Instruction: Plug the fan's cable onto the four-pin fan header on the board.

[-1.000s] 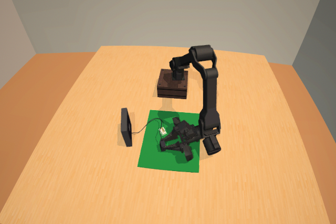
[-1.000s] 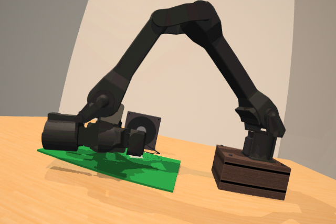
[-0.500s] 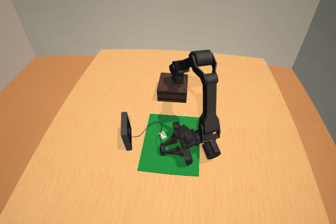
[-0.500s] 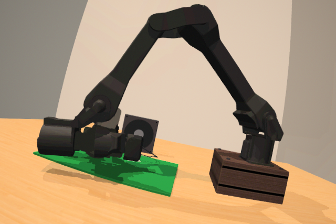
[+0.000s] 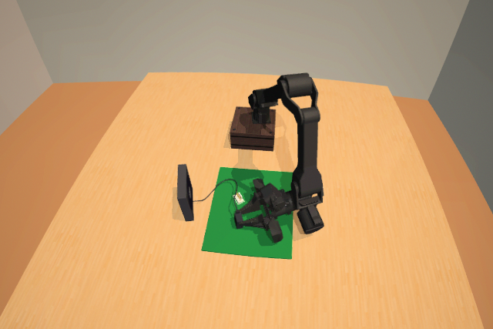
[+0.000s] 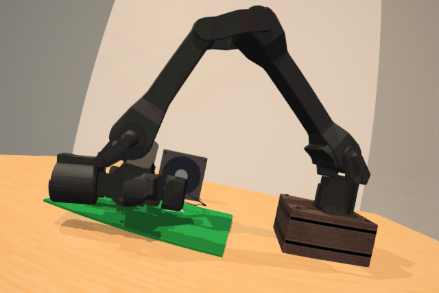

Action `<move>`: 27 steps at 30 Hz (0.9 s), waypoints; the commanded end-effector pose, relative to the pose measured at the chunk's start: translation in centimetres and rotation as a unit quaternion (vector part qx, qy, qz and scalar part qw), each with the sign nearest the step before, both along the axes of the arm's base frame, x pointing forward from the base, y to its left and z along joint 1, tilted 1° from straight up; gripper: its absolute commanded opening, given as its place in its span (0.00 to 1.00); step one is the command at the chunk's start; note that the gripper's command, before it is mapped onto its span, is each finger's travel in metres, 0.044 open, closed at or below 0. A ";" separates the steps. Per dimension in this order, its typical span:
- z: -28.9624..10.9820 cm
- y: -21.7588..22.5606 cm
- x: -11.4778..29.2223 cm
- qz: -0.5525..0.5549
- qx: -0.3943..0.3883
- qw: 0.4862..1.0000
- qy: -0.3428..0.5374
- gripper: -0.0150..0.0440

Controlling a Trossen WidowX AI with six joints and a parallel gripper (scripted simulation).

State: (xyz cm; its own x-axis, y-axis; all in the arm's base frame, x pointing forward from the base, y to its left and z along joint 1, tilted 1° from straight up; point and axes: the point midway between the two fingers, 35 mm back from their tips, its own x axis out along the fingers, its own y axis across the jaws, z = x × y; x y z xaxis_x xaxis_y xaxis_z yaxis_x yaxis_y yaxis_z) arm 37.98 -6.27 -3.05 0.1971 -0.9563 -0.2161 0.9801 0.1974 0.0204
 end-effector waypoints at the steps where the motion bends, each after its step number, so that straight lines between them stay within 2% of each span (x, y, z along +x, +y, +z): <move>1: 0.0 0.0 0.0 0.000 0.000 1.000 0.001 0.25; 19: 0.0 0.0 0.0 0.000 0.000 1.000 0.001 0.25; 27: 0.0 0.0 0.0 0.000 0.000 1.000 0.000 0.60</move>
State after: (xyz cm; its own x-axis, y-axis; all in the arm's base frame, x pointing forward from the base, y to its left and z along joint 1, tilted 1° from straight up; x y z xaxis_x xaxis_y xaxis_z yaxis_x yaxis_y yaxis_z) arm 37.98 -6.27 -3.05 0.1971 -0.9563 -0.2161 0.9801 0.1974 0.0204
